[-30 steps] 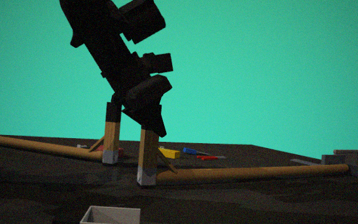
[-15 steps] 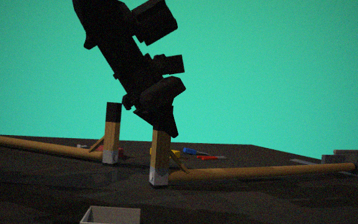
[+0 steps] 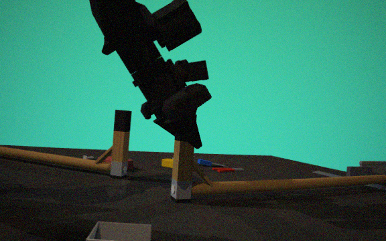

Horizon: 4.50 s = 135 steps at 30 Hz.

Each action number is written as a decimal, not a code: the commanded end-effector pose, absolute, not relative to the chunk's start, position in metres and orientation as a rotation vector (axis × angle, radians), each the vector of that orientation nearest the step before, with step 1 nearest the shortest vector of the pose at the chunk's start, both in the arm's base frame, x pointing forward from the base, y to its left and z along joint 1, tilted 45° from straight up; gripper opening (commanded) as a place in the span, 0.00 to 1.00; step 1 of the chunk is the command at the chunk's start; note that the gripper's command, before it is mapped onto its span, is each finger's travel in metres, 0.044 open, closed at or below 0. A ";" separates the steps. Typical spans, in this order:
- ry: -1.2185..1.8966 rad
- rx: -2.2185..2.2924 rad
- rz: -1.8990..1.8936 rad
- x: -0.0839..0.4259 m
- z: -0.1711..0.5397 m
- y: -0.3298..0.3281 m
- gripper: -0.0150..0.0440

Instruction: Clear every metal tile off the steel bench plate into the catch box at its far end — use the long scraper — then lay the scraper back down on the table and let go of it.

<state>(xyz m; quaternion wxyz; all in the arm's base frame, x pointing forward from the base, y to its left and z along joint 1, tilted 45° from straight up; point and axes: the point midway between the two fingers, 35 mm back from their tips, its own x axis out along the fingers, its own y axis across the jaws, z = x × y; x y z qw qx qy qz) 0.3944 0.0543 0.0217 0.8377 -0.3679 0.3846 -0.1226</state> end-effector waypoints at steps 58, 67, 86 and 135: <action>0.799 -0.770 -0.259 0.475 0.021 0.074 0.25; 0.798 -0.769 -0.259 0.487 0.021 0.076 0.25; 0.797 -0.769 -0.260 0.512 0.020 0.079 0.25; 0.802 -0.772 -0.262 0.522 0.017 0.080 0.25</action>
